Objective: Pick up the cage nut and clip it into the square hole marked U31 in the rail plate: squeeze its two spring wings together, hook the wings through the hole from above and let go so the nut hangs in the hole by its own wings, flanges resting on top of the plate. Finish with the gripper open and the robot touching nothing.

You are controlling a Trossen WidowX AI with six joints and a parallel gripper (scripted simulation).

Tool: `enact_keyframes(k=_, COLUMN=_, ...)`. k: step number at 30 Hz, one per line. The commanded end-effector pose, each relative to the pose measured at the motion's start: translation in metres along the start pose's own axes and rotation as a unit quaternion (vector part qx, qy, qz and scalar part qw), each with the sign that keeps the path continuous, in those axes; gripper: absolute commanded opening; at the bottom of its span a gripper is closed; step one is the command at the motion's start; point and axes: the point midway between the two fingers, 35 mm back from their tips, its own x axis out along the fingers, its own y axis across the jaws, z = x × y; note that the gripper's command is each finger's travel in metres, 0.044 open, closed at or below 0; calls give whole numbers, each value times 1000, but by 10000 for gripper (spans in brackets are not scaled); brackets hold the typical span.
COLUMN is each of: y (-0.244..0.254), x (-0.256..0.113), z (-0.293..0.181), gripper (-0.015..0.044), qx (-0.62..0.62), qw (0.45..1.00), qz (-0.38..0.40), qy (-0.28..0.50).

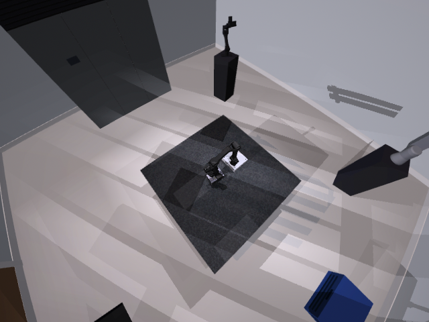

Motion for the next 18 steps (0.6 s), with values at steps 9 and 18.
enact_keyframes(k=9, y=-1, x=1, z=0, gripper=36, qx=-3, qw=1000, qz=14, qy=0)
enact_keyframes(k=18, y=-2, x=1, z=0, gripper=36, qx=-3, qw=1000, qz=23, qy=0)
